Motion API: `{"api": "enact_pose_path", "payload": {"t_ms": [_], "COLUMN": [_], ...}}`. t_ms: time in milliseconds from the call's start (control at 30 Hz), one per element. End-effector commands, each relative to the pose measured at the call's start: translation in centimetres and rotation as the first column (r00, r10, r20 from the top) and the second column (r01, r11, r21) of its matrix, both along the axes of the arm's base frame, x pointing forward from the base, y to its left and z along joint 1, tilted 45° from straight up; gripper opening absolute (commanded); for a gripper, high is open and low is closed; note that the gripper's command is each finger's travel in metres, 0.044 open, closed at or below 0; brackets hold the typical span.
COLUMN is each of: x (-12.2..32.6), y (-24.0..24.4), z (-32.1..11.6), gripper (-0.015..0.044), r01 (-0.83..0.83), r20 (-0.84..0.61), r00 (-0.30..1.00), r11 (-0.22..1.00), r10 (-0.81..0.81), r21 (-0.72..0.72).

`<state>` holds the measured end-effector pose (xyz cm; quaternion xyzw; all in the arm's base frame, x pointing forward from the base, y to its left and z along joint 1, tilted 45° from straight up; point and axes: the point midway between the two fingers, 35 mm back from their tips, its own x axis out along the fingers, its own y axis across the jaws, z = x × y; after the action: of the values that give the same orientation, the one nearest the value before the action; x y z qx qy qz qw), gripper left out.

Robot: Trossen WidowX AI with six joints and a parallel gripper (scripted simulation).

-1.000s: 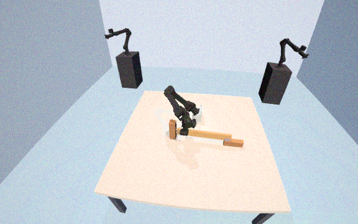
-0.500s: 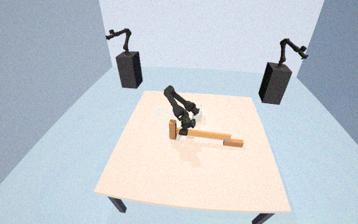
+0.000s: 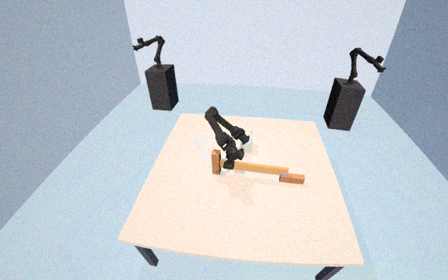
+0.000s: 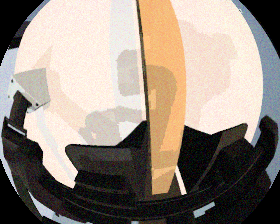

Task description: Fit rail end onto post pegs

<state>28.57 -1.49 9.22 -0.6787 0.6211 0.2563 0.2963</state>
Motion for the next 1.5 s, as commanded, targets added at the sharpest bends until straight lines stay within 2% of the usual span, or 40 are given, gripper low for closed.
{"api": "enact_pose_path", "payload": {"t_ms": [0, 167, 733, 900, 1067, 1467], "x": [0.0, 0.0, 0.0, 0.0, -0.3, -0.3], "y": [-0.1, -0.2, -0.1, 0.1, 4.1, 4.1], "z": [0.2, 0.3, 0.1, 0.1, 0.1, 0.1], "gripper": [0.0, 0.0, 0.044, 0.044, 0.044, 0.044], "r01": [-0.004, -0.004, 0.0, 0.0, -0.004, -0.004], "r20": [0.0, 0.0, 0.0, 0.0, -0.001, -0.001], "r00": [1.0, 1.0, 1.0, 1.0, 1.0, 1.0], "r11": [1.0, 1.0, 1.0, 1.0, 1.0, 1.0], "r10": [0.004, 0.004, 0.0, 0.0, 0.004, 0.004], "r21": [-0.002, -0.002, 0.0, 0.0, 0.0, 0.0]}}
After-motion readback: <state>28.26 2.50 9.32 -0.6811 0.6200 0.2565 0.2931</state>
